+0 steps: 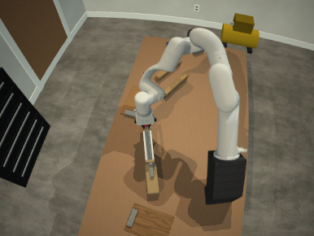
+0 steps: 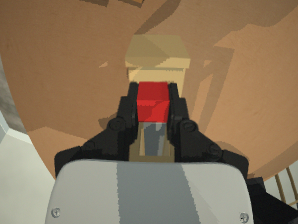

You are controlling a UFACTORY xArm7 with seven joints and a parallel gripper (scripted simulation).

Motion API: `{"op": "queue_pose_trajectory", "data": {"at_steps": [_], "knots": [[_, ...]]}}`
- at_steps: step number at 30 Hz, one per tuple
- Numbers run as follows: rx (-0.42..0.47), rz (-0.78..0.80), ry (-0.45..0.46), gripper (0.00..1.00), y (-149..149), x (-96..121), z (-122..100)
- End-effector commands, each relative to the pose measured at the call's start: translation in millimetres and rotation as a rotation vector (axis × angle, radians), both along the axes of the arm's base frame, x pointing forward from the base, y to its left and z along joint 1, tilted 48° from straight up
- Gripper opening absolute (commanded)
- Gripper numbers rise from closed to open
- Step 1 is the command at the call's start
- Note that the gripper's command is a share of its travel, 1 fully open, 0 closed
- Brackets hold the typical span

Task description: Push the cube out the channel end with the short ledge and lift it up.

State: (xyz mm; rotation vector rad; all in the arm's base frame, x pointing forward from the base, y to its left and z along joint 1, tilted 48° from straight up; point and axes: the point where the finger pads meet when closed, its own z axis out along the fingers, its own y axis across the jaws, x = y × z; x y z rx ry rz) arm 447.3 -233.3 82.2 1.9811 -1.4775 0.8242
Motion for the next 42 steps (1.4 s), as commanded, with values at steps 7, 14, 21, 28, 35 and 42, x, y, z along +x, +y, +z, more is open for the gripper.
{"op": "queue_pose_trajectory", "data": {"at_steps": [7,14,21,28,35,42], "knots": [[0.0,0.003,-0.002,0.0,1.8,1.2,1.2],[0.0,0.003,-0.002,0.0,14.3,-1.6,12.9],[0.0,0.003,-0.002,0.0,48.0,-9.1,44.3],[0.0,0.003,-0.002,0.0,59.7,-11.8,55.3],[0.0,0.003,-0.002,0.0,59.8,-11.8,55.3],[0.0,0.003,-0.002,0.0,59.8,-11.8,55.3]]}}
